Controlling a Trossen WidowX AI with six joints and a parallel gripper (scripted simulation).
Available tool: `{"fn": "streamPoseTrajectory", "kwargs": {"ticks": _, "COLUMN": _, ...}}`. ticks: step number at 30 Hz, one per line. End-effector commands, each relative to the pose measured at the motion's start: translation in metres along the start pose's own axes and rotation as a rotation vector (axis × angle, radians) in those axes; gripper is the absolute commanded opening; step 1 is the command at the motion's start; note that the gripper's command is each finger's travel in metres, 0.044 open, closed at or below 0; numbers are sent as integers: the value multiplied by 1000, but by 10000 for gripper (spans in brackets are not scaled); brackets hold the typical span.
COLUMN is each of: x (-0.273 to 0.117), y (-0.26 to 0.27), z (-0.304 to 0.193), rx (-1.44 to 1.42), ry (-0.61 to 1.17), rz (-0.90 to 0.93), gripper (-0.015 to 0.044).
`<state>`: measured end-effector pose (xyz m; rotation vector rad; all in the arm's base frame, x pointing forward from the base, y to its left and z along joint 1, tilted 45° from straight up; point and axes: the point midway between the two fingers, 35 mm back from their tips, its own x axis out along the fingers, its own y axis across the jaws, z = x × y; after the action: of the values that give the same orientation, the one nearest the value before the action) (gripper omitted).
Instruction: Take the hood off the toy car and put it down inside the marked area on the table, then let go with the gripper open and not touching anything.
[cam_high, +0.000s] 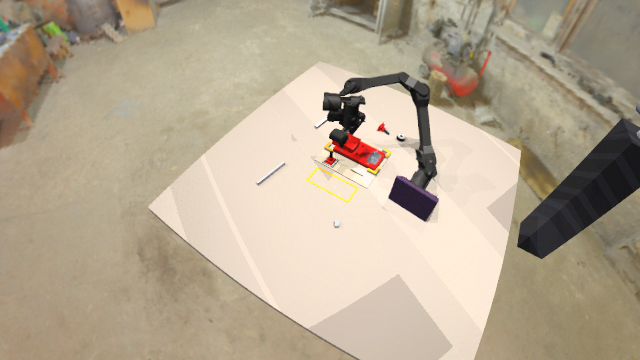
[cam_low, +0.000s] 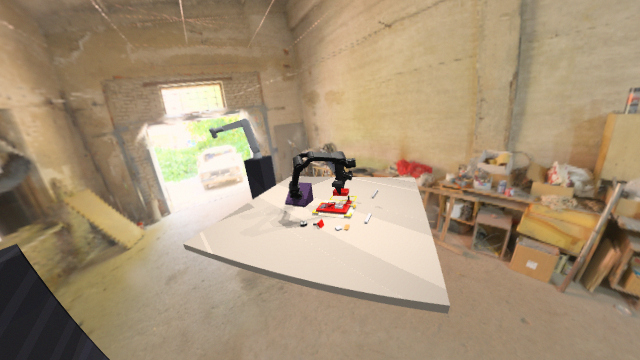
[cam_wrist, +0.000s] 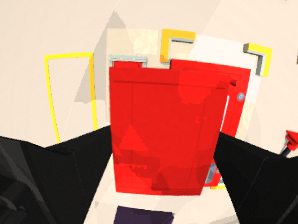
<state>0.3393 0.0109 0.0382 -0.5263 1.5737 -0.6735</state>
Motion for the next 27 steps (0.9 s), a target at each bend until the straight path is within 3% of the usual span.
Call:
{"fn": "streamPoseTrajectory", "kwargs": {"ticks": 1, "x": -4, "y": 27, "z": 1, "rx": 12, "ry": -7, "rz": 12, "gripper": 0}}
{"fn": "streamPoseTrajectory", "kwargs": {"ticks": 18, "x": -5, "y": 135, "z": -28, "rx": 21, "ry": -3, "rz": 6, "gripper": 0}}
{"fn": "streamPoseTrajectory", "kwargs": {"ticks": 27, "x": -3, "y": 139, "z": -29, "rx": 21, "ry": -3, "rz": 5, "gripper": 0}}
